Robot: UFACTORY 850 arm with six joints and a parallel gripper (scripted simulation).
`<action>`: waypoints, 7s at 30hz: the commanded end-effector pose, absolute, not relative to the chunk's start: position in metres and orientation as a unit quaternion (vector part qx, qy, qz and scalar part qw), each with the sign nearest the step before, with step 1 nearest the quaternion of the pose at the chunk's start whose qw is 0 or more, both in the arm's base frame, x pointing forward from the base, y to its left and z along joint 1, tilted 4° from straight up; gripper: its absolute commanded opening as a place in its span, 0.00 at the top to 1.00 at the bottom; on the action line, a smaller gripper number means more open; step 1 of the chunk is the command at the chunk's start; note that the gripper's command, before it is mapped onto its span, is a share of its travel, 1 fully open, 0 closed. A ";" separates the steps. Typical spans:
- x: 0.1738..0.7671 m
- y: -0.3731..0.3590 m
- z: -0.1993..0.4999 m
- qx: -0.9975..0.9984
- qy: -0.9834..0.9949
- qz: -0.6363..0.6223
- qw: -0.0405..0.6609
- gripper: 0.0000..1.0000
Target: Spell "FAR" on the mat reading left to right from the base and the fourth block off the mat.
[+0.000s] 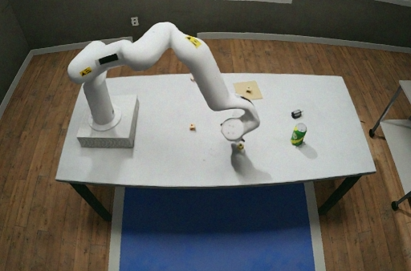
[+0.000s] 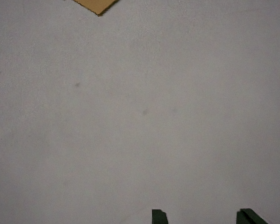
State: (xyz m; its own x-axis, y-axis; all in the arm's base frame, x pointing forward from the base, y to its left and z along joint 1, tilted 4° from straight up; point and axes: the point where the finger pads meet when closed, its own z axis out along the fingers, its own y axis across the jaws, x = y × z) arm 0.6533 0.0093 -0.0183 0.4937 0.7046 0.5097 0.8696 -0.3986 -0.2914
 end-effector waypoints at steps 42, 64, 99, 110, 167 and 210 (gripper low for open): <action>0.706 -0.019 0.022 -0.872 -0.489 -0.015 0.032 0.00; 0.699 -0.025 0.017 -0.875 -0.483 -0.014 0.032 0.36; 0.699 -0.025 0.013 -0.875 -0.483 -0.015 0.032 0.36; 0.699 -0.024 0.002 -0.875 -0.483 -0.015 0.032 0.36; 0.698 -0.021 -0.035 -0.875 -0.483 -0.015 0.032 0.36; 0.699 -0.021 -0.035 -0.875 -0.483 -0.015 0.032 0.36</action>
State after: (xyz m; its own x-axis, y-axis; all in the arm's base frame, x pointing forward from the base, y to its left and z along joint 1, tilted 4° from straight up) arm 0.6982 -0.0212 -0.0367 0.5321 0.8449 0.0549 0.8466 -0.5304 -0.0435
